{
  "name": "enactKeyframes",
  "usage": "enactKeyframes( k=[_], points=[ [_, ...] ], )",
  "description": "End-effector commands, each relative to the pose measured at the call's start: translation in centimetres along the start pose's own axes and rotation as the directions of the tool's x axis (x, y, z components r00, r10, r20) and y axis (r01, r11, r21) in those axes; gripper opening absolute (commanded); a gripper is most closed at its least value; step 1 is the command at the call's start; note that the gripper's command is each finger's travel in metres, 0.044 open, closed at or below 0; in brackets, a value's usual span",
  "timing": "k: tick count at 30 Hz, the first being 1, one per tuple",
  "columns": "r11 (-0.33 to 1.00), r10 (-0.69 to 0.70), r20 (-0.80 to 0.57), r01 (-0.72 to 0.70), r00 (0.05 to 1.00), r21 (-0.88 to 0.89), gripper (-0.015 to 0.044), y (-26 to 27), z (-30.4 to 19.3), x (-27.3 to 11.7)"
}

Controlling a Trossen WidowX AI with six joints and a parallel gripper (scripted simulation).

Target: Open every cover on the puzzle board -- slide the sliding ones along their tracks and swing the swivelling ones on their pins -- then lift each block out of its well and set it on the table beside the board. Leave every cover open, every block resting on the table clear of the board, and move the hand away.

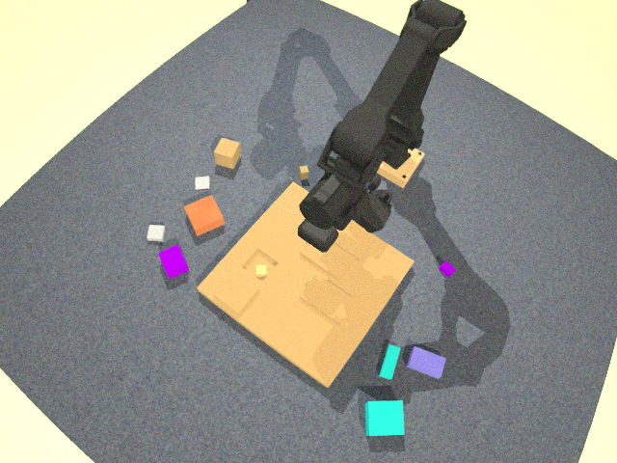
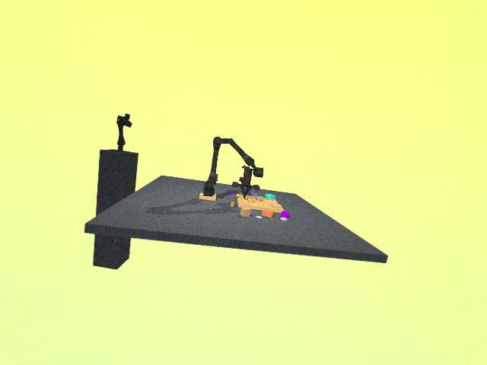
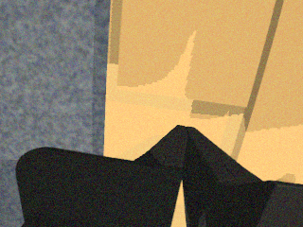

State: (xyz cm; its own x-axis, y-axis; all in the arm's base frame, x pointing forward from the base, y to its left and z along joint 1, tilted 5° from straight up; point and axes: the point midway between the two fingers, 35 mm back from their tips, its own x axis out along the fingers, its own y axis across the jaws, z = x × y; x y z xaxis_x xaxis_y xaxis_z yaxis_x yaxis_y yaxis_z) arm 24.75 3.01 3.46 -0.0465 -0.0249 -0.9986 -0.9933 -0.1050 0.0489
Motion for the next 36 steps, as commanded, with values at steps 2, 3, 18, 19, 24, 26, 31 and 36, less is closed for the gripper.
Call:
enactKeyframes(
  k=[2,3,18,19,24,26,31,36],
  points=[
    [1.0,0.008,0.003,-0.008,1.0,-0.004,0.0,0.3,0.0,0.7],
    [1.0,0.008,0.003,-0.008,1.0,-0.004,0.0,0.3,0.0,0.8],
    [1.0,0.007,0.004,-0.007,1.0,-0.004,0.0,0.3,0.8,1.2],
    [1.0,0.007,0.004,-0.007,1.0,-0.004,0.0,0.2,0.9,1.2],
    [1.0,0.007,0.004,-0.007,1.0,-0.004,0.0,0.2,1.3,1.2],
    [1.0,0.007,0.004,-0.007,1.0,-0.004,0.0,0.2,1.5,1.2],
    [1.0,0.007,0.005,-0.007,1.0,-0.004,0.0,0.1,2.0,1.2],
    [1.0,0.007,0.005,-0.007,1.0,-0.004,0.0,0.1,2.5,1.2]
  ],
)
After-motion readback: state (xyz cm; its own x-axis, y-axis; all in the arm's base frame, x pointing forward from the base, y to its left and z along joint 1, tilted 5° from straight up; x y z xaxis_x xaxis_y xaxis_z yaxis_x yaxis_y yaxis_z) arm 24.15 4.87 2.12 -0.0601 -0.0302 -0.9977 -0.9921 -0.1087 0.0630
